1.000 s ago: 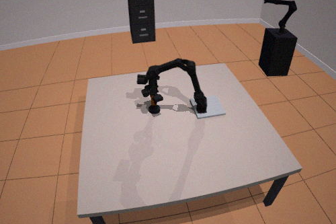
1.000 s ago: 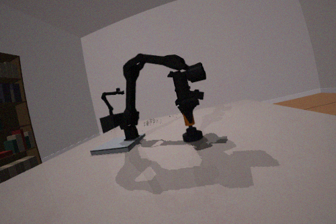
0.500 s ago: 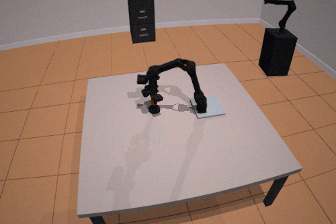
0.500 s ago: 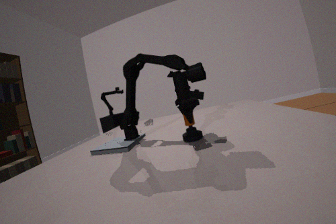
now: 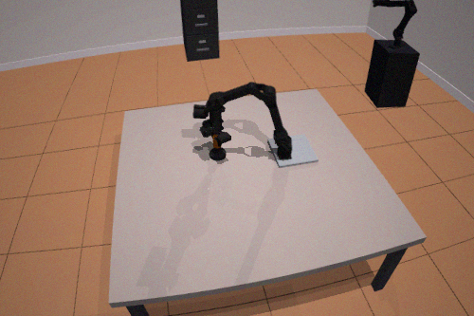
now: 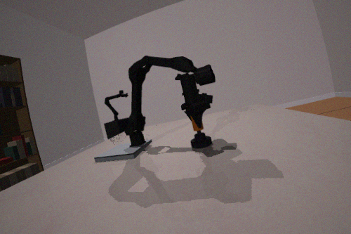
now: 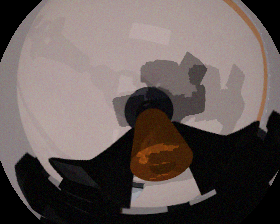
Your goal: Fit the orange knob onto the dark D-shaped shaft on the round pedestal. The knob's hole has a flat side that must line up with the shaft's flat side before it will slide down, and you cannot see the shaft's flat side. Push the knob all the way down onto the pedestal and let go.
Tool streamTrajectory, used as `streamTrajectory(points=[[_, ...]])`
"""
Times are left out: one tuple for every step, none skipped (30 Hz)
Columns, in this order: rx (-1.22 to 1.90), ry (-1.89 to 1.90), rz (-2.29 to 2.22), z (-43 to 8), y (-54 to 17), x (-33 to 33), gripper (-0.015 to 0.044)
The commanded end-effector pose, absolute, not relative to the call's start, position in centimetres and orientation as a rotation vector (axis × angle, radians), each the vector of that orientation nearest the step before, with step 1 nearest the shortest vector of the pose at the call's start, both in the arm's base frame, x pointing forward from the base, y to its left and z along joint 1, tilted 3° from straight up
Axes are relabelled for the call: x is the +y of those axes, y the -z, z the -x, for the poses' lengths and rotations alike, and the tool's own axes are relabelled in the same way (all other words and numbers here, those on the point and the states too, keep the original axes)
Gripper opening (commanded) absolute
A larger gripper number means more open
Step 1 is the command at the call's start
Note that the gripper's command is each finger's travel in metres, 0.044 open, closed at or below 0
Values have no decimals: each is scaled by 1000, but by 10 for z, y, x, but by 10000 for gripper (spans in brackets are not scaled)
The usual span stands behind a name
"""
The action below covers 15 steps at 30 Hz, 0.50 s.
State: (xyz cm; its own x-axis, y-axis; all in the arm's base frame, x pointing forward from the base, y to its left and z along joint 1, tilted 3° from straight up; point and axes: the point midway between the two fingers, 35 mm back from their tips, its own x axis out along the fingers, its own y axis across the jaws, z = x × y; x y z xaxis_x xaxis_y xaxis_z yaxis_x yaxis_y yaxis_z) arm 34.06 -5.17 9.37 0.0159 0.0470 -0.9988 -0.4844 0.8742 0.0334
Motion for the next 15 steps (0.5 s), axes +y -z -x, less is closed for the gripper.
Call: streamTrajectory(points=[[1490,-500,443,-340,-94,-52,0],[1488,-506,449,-340,-94,-52,0],[1488,-506,449,-340,-93,-52,0],[1488,-506,449,-340,-93,-52,0],[1488,-506,449,-340,-93,-52,0],[1488,-506,449,-340,-92,-52,0],[1488,-506,449,-340,-92,-52,0],[1488,-506,449,-340,-91,-52,0],[1488,-506,449,-340,-91,-52,0],[1488,-506,449,-341,-91,-52,0],[1488,-506,449,-341,-91,-52,0],[1488,-506,449,-341,-91,-52,0],[1488,-506,449,-341,-91,-52,0],[1488,-506,449,-341,-91,-52,0],[1488,-506,449,-341,-90,-52,0]])
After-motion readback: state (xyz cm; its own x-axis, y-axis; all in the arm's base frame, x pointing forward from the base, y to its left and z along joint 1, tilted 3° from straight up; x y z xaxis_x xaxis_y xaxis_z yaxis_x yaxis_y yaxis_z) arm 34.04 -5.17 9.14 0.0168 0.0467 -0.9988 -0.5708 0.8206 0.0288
